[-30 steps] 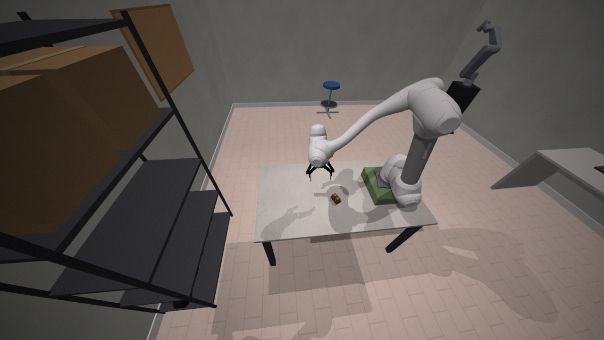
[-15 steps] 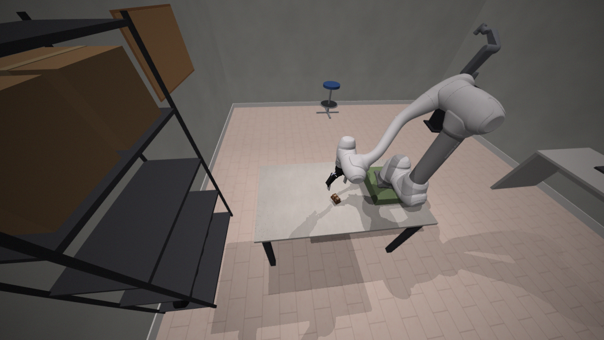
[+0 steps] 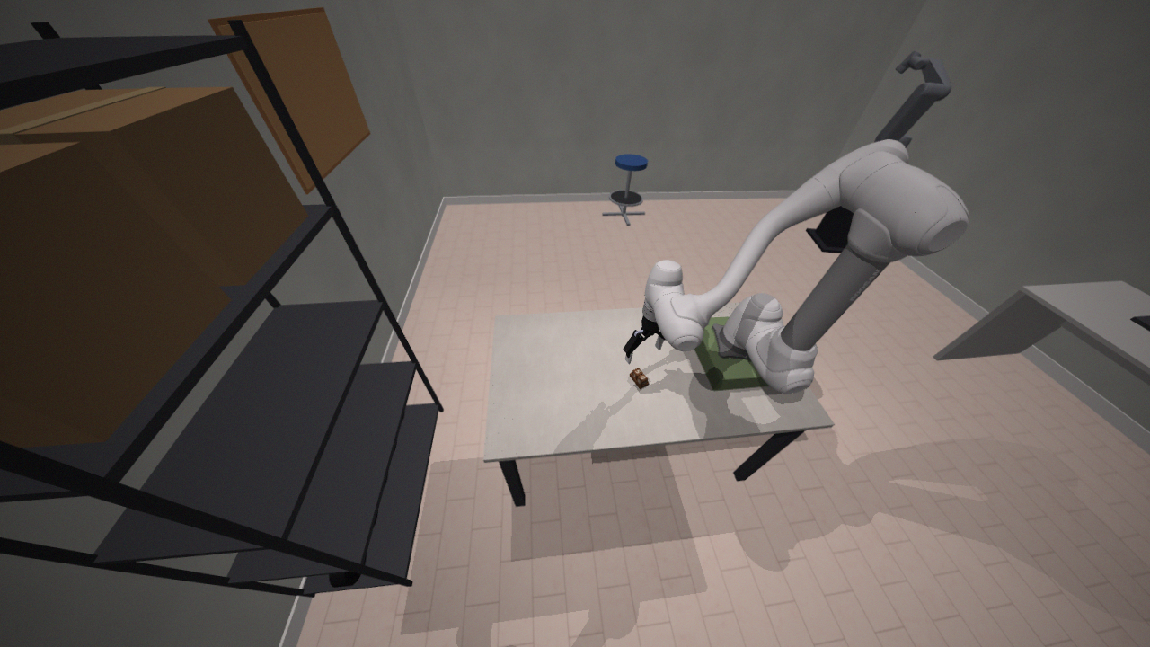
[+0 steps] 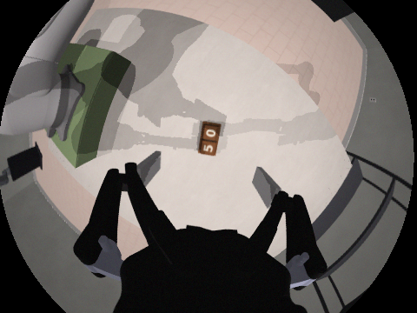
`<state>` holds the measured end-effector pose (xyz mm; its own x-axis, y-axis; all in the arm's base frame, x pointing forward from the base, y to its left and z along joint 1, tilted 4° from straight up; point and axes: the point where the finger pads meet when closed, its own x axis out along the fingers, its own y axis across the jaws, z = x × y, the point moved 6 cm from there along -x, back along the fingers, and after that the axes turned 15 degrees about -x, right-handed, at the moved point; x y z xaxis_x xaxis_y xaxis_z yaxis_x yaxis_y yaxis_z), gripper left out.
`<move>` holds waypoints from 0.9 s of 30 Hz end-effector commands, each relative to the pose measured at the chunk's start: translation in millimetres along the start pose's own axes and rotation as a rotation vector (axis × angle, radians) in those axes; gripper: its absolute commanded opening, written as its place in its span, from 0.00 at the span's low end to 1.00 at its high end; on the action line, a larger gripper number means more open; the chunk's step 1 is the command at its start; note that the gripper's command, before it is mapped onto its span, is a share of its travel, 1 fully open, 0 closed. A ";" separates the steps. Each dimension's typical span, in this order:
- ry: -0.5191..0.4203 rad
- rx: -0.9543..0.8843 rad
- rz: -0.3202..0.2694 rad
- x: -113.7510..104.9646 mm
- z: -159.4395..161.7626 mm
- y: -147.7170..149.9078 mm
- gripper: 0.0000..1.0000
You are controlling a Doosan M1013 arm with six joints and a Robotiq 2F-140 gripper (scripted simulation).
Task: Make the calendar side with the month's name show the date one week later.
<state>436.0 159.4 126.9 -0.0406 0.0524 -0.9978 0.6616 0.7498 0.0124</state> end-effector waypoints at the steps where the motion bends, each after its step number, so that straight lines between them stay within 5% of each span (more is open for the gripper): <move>1: 0.000 0.000 0.000 6.4 -0.1 0.0 1.00; 7: 0.000 0.000 0.000 30.9 -0.7 -0.8 1.00; 8: 0.000 0.000 0.000 30.9 -0.7 -0.8 0.36; 27: 0.000 0.000 0.000 30.9 -0.7 -0.8 0.36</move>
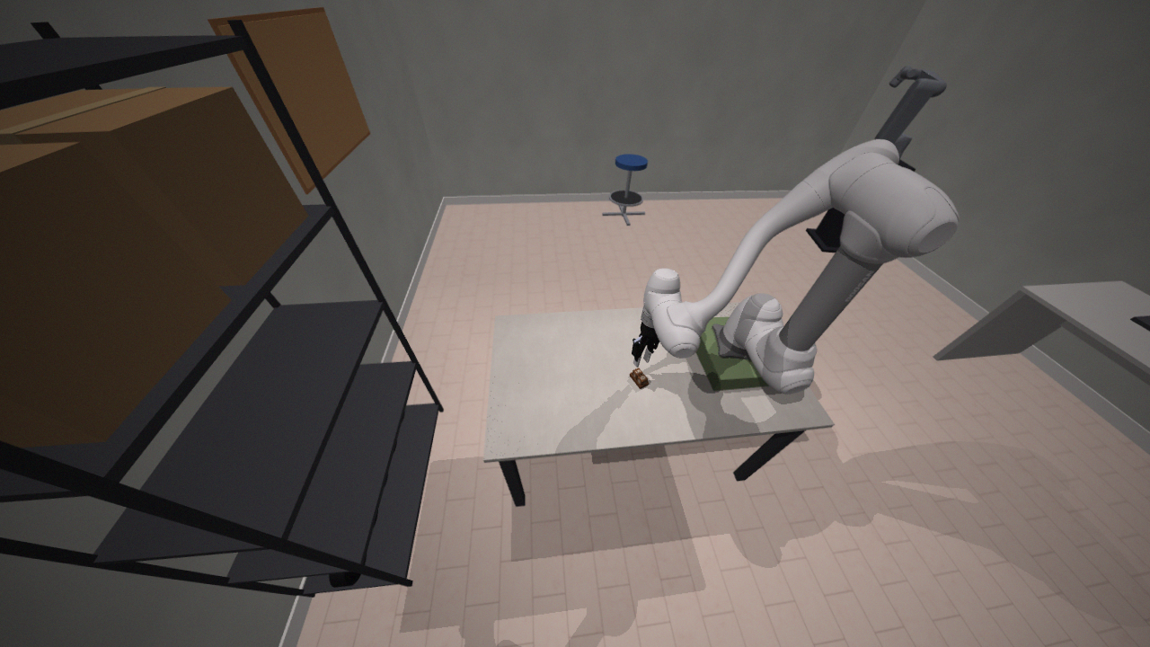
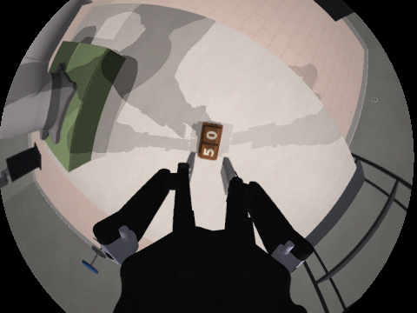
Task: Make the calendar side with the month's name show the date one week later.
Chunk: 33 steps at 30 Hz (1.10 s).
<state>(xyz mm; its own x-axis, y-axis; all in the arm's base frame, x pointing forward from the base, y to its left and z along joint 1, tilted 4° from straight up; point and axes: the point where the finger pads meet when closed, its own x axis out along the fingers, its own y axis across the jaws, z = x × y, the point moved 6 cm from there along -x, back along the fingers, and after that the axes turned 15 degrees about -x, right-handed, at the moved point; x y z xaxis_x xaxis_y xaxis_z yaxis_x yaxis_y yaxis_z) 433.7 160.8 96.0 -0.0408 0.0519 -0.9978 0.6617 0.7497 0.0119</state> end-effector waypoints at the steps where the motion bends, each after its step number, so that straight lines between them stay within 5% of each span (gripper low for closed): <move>1: 0.000 0.000 0.000 -0.1 0.0 0.0 0.36; 33: 0.000 0.000 0.001 6.9 0.1 0.1 0.36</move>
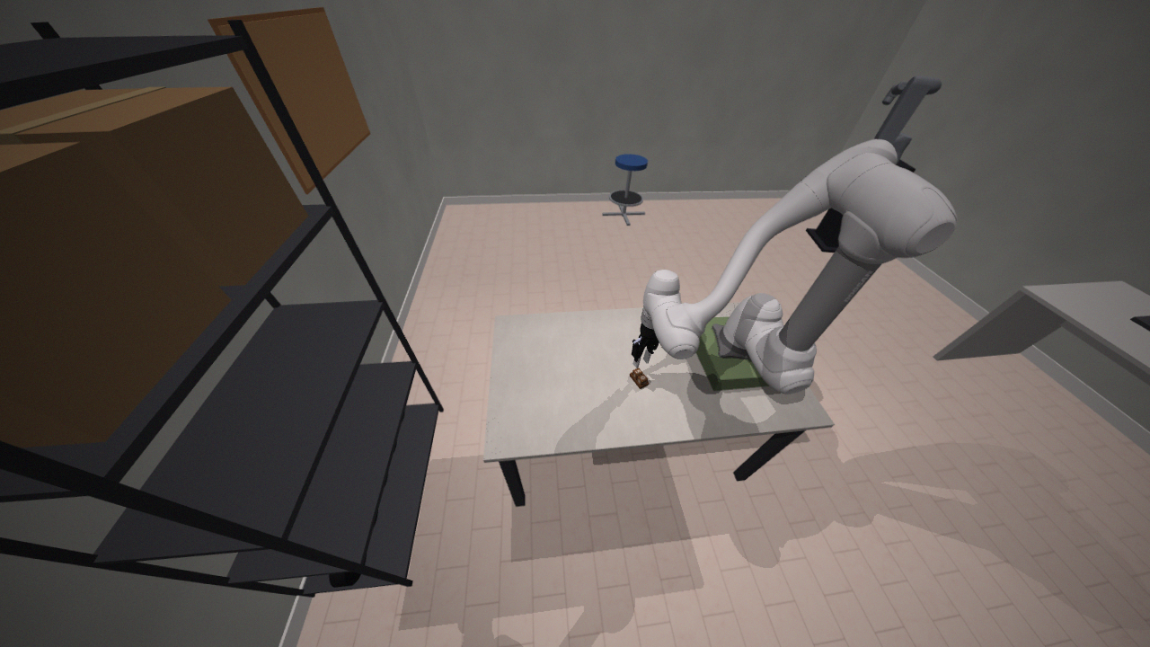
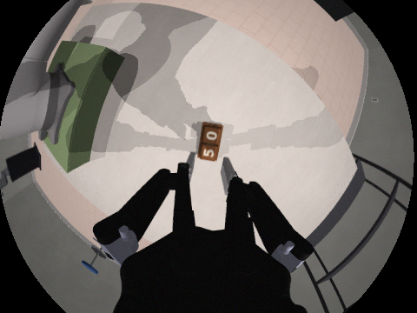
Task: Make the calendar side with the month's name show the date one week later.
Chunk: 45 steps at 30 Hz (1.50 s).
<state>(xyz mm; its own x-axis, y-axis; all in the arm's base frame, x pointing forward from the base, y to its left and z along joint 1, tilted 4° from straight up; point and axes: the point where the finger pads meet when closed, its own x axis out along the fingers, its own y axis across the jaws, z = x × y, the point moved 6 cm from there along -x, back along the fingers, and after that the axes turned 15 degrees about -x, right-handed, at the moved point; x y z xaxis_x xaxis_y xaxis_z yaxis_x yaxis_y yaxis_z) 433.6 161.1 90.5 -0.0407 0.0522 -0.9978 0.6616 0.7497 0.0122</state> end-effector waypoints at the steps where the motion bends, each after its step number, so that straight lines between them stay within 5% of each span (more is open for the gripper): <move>1: 0.000 0.000 0.000 1.4 0.0 0.0 0.36; 45: 0.000 0.000 0.000 47.3 0.5 0.9 0.36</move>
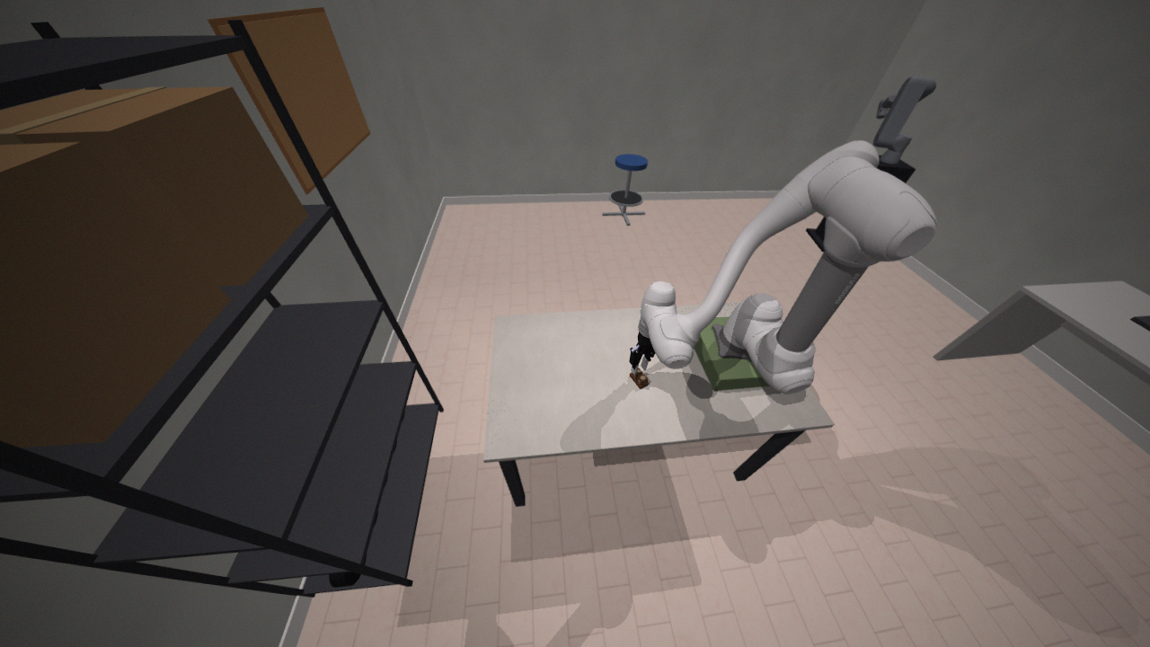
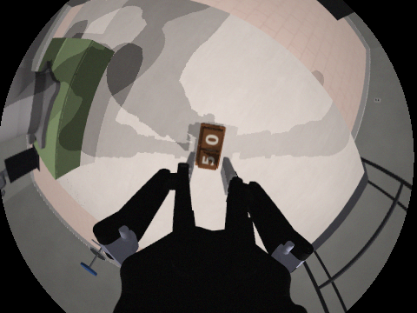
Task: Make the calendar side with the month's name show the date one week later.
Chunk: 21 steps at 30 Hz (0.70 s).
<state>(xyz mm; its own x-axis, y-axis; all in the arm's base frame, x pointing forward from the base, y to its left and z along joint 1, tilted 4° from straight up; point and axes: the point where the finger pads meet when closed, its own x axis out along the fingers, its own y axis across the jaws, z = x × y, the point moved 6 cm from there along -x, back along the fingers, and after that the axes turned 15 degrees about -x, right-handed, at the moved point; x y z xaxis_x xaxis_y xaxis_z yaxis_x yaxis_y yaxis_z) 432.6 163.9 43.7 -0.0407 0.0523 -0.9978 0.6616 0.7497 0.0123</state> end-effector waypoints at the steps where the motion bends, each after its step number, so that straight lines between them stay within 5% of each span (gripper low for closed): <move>1: 0.000 0.000 0.000 0.5 0.0 0.0 0.36; 21: 0.000 0.000 0.000 0.6 0.0 0.0 0.36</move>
<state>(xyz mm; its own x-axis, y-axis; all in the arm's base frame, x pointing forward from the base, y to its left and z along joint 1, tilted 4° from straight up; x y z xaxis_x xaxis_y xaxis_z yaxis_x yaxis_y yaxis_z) 432.6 164.0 43.1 -0.0407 0.0523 -0.9978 0.6616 0.7498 0.0123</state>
